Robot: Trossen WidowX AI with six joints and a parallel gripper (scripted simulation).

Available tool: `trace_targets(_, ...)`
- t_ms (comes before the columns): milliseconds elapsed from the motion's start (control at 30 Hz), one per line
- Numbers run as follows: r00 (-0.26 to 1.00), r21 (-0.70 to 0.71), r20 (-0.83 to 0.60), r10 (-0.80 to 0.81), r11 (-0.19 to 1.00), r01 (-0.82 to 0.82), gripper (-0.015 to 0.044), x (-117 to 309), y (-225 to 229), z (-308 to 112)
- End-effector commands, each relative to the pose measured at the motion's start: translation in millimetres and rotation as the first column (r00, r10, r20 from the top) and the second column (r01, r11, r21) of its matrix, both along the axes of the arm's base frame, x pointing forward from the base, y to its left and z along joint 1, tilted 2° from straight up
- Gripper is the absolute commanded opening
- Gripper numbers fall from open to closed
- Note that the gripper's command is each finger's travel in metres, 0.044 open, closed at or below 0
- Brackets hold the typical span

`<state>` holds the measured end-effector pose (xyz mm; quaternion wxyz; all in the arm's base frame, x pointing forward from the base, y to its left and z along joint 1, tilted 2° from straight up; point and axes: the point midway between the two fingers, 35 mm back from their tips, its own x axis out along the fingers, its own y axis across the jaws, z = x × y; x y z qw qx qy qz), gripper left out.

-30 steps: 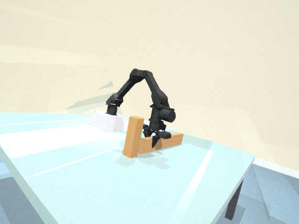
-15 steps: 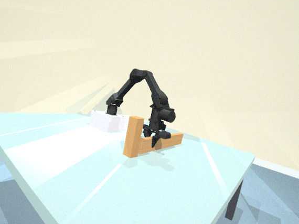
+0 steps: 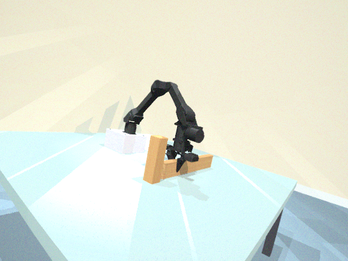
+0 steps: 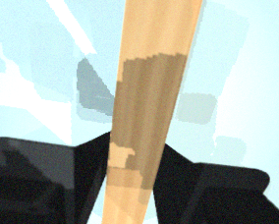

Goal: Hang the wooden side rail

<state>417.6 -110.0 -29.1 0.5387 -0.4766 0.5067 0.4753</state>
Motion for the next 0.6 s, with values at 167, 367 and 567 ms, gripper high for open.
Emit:
trace_targets(167, 1.000, 0.001, 0.012, 0.012, 1.000, -0.012, 0.0000, 2.1, -0.1, 7.7)
trace_targets(367, 1.000, 0.001, 0.012, 0.012, 1.000, -0.012, 0.0000, 2.1, -0.1, 8.7)
trace_targets(567, 1.000, 0.001, 0.012, 0.012, 1.000, -0.012, 0.0000, 2.0, -0.2, 9.7)
